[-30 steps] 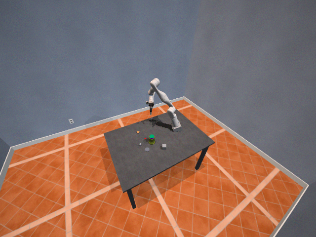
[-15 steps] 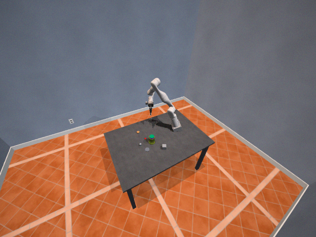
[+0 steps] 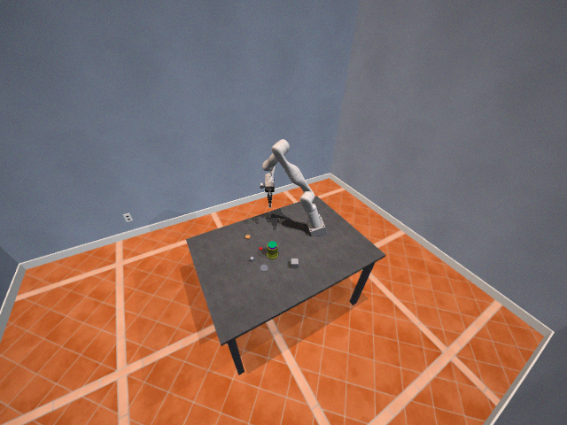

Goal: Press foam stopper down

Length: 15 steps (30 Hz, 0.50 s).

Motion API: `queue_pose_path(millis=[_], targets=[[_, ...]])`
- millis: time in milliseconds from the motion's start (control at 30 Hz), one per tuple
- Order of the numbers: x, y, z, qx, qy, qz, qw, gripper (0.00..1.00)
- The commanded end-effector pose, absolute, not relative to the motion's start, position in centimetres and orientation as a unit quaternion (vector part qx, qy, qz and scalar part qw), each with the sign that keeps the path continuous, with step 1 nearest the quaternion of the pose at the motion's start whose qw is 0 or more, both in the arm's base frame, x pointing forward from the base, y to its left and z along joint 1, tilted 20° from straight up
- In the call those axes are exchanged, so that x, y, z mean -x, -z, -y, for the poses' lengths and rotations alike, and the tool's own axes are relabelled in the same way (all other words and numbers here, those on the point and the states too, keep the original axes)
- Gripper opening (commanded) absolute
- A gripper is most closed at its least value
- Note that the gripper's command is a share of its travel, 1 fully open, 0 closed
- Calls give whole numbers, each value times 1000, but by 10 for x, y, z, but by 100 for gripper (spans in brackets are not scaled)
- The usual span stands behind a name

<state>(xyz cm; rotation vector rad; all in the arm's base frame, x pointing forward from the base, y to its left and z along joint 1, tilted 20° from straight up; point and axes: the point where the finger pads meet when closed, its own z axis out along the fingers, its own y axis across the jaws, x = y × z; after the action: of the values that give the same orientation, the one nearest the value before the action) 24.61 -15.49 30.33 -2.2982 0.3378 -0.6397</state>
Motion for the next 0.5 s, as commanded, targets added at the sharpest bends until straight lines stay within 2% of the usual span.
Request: queue_pose_path(millis=[0,467], targets=[[-246,-305,154,891,249,-129,356,0],[-255,-305,144,905,232,-123,335,0]])
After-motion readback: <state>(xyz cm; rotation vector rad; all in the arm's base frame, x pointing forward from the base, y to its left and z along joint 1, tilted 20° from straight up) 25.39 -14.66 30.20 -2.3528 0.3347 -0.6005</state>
